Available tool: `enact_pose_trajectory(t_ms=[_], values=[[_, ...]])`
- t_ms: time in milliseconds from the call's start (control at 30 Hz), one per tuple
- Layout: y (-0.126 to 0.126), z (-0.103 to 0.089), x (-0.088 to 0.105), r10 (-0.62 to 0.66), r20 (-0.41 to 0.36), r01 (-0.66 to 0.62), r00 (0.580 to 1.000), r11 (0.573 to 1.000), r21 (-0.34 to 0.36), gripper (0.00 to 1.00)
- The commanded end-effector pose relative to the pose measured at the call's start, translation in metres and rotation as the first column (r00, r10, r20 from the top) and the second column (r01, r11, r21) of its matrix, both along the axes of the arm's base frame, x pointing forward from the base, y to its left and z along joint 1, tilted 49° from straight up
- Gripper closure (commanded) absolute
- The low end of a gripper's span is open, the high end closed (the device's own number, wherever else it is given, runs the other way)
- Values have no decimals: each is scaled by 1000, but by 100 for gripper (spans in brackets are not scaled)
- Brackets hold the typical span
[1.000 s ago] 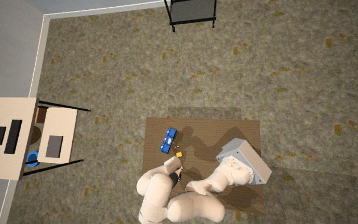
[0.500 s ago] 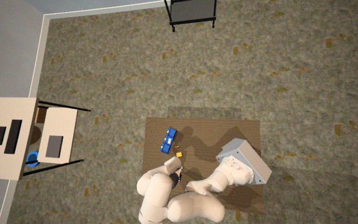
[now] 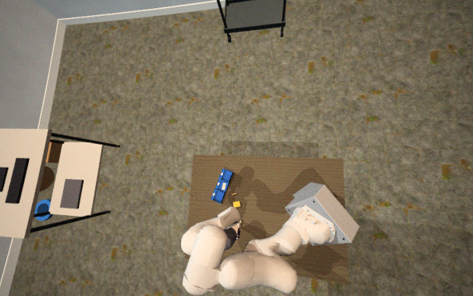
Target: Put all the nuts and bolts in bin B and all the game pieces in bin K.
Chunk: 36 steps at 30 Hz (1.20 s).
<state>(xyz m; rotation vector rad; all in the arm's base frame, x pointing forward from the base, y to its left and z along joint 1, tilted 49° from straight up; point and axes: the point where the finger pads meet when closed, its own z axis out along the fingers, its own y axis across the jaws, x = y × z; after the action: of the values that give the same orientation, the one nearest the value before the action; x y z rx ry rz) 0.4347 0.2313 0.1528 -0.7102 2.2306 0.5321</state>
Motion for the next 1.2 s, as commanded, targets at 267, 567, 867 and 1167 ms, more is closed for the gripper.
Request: enact_pose_trajectory(t_ms=[267,567,867,1167], values=[[-2,-1,3,-4,4,4,1000,1000,-3,87],[-2,-1,3,-4,4,4,1000,1000,-3,87],[-2,-1,3,-4,4,4,1000,1000,-3,87],[-2,-1,3,-4,4,4,1000,1000,-3,87]])
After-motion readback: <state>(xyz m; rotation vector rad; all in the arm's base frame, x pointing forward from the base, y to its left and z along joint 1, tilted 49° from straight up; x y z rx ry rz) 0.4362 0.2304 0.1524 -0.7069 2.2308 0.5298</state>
